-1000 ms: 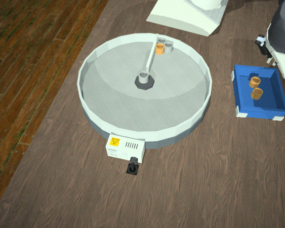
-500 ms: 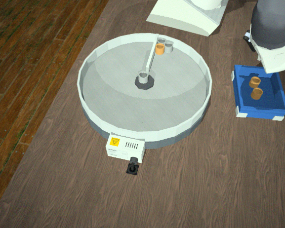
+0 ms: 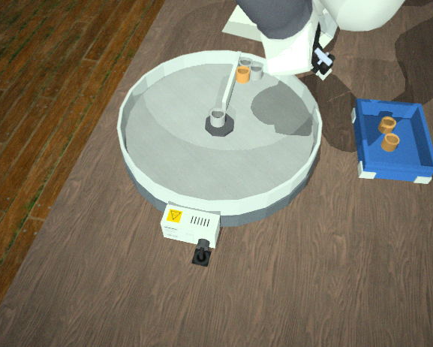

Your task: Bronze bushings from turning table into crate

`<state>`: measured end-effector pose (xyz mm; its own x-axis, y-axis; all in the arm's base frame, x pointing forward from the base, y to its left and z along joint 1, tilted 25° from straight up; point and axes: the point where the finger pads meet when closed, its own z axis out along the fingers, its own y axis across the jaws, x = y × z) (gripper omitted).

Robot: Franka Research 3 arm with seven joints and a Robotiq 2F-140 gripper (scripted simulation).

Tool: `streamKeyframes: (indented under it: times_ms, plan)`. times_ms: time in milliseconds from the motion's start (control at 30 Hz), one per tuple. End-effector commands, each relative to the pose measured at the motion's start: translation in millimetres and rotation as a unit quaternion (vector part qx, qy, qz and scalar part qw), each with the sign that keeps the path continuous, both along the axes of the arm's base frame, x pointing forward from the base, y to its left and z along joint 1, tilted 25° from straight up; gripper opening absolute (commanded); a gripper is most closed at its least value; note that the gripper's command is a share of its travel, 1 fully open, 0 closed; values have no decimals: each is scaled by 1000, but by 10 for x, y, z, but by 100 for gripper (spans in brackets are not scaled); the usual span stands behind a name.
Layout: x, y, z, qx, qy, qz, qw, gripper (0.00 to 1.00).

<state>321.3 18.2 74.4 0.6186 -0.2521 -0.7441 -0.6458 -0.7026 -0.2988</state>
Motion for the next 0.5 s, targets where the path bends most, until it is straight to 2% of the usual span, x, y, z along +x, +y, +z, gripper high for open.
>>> streamKeyframes:
  times_ms: [0,267,367,467]
  plan:
    - [-38,-248,-105,28,-19,18,999,6]
    - [-158,-1176,-543,32,3,-34,999,6]
    - [-184,-1376,-638,33,7,-45,998,6]
    - [-203,-1468,-684,33,10,-51,998,6]
